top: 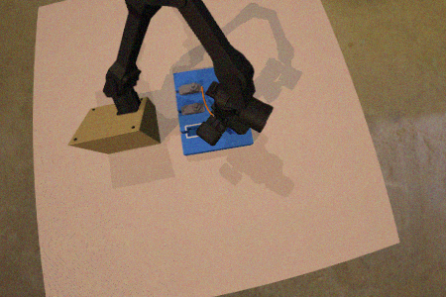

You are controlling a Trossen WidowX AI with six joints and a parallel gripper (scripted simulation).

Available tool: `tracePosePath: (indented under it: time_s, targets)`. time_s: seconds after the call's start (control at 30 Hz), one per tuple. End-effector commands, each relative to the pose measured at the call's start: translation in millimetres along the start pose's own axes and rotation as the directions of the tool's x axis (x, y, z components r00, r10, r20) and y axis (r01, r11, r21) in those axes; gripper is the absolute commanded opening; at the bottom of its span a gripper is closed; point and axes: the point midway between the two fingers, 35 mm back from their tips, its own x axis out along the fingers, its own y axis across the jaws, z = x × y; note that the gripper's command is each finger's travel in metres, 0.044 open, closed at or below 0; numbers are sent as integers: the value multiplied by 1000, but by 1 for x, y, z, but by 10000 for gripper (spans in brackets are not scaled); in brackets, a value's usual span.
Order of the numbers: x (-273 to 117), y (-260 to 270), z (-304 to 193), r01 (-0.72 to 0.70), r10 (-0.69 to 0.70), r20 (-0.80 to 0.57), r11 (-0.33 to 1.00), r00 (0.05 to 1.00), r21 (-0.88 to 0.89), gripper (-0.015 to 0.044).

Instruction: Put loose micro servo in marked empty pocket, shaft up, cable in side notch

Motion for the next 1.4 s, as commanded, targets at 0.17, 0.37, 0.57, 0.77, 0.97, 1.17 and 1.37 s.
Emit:
tracePosePath:
  time_s: [0.17, 0.37, 0.57, 0.77, 0.97, 1.17, 1.37]
  targets:
    - [-2, 0, 2, 4, -2, 6, 956, 1000, -294, 0]
    - [-2, 0, 2, 5, -2, 6, 875, 1000, -484, 0]
    - [-2, 0, 2, 5, -2, 6, 756, 1000, -654, 0]
    - [-2, 0, 2, 6, -2, 6, 697, 1000, -717, 0]
    - [-2, -8, -5, 6, -2, 6, 698, 1000, -716, 0]
    - [-2, -27, -23, 6, -3, 6, 698, 1000, -716, 0]
    - [-2, -47, -43, 7, -4, 5, 699, 1000, -715, 0]
